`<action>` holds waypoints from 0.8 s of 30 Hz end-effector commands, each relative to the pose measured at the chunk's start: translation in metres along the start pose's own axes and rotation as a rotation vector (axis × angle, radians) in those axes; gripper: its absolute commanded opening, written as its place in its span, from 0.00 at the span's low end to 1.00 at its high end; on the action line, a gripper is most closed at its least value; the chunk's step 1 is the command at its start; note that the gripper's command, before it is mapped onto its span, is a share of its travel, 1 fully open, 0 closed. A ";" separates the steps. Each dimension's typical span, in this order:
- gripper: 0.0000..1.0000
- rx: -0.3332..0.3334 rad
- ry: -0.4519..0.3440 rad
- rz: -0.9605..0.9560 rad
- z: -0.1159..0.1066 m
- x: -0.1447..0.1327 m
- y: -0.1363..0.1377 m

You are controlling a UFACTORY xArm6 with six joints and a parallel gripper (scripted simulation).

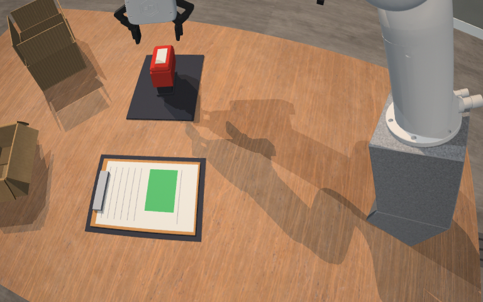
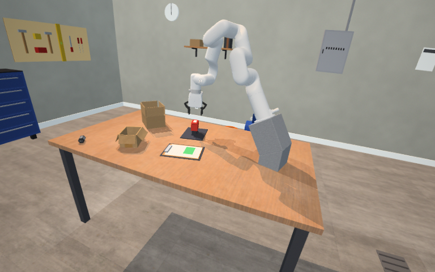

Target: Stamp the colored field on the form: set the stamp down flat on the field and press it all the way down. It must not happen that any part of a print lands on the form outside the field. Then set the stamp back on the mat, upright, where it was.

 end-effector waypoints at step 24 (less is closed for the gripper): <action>1.00 0.004 -0.001 0.000 -0.051 0.001 -0.001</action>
Point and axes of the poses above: the point where the finger pads meet when closed, its own z axis out along the fingers, its own y axis across the jaws, x = y × z, the point moved 10 cm from there along -z, back along the fingers, and after that the axes turned 10 degrees about z, right-handed, at the moved point
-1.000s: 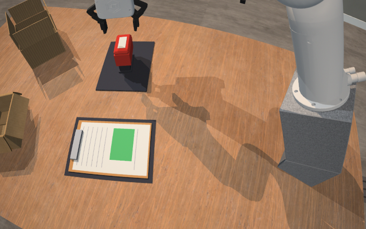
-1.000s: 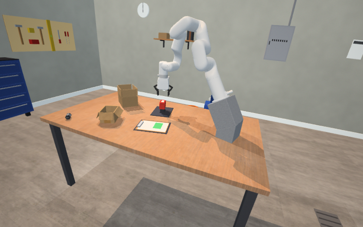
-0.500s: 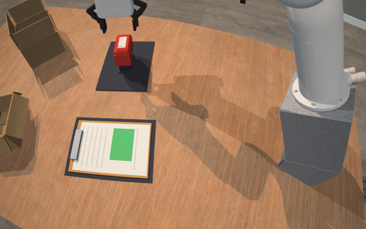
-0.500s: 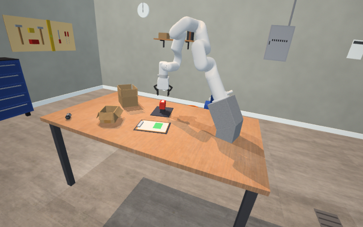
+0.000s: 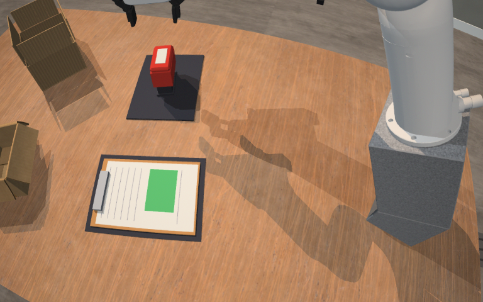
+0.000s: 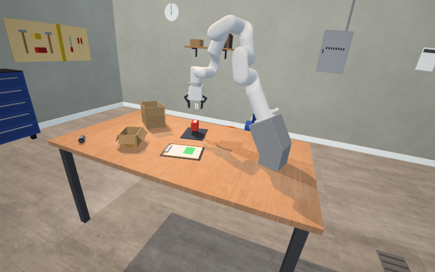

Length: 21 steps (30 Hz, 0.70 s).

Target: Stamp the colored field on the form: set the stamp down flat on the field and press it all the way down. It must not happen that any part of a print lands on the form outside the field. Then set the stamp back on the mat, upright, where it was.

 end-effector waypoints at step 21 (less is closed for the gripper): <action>1.00 0.000 -0.001 0.305 -0.003 -0.063 -0.016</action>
Point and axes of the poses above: the point where the finger pads meet when closed, its own z axis out along the fingers, its own y axis across the jaws, x = y × z, the point moved 10 cm from there along -z, back along the fingers, and after that the axes turned 10 degrees about z, right-handed, at the moved point
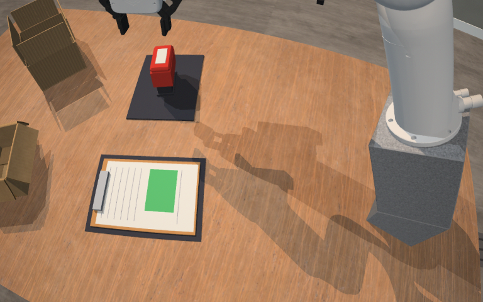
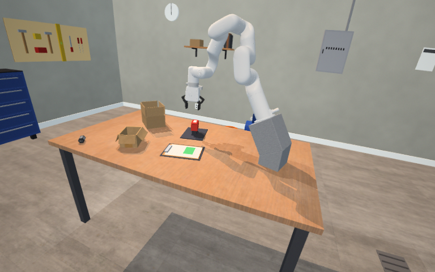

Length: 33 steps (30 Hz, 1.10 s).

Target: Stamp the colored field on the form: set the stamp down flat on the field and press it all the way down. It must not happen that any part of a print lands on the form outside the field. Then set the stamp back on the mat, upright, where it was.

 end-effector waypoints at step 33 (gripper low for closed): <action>1.00 -0.001 -0.005 1.294 0.005 -0.287 -0.020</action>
Point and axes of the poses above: the point where the finger pads meet when closed, its own z axis out along the fingers, its own y axis across the jaws, x = y × z, the point moved 10 cm from there along -z, back along the fingers, and after that the axes turned 10 degrees about z, right-handed, at the moved point
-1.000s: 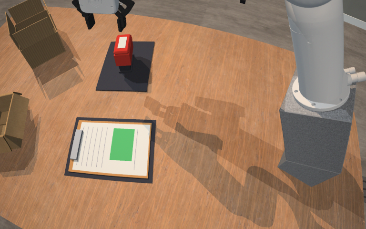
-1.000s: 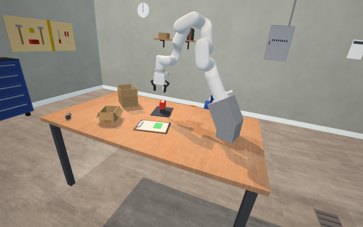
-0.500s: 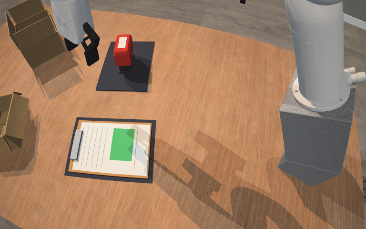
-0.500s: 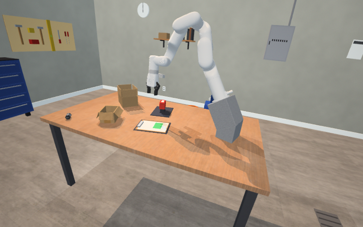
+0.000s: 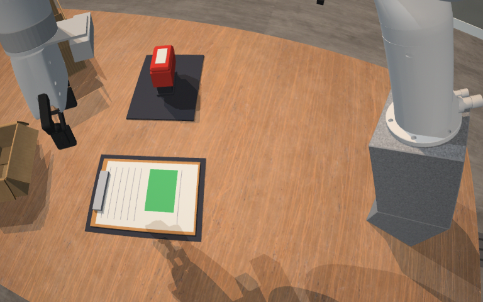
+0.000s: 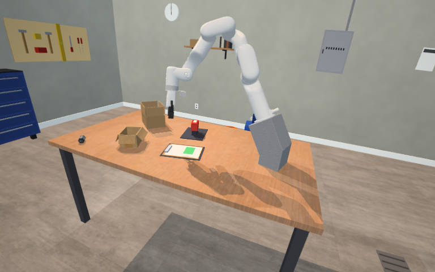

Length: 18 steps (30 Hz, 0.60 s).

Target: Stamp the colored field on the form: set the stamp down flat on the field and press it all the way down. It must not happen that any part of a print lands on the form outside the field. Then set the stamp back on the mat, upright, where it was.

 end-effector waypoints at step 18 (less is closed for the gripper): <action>1.00 0.162 0.025 0.391 0.013 -0.043 0.068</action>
Point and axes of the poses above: the point where the finger pads meet when closed, its own z axis out along the fingers, its own y axis across the jaws, x = y × z, the point moved 10 cm from there along -z, back along the fingers, and after that the axes turned 10 degrees about z, right-handed, at the moved point
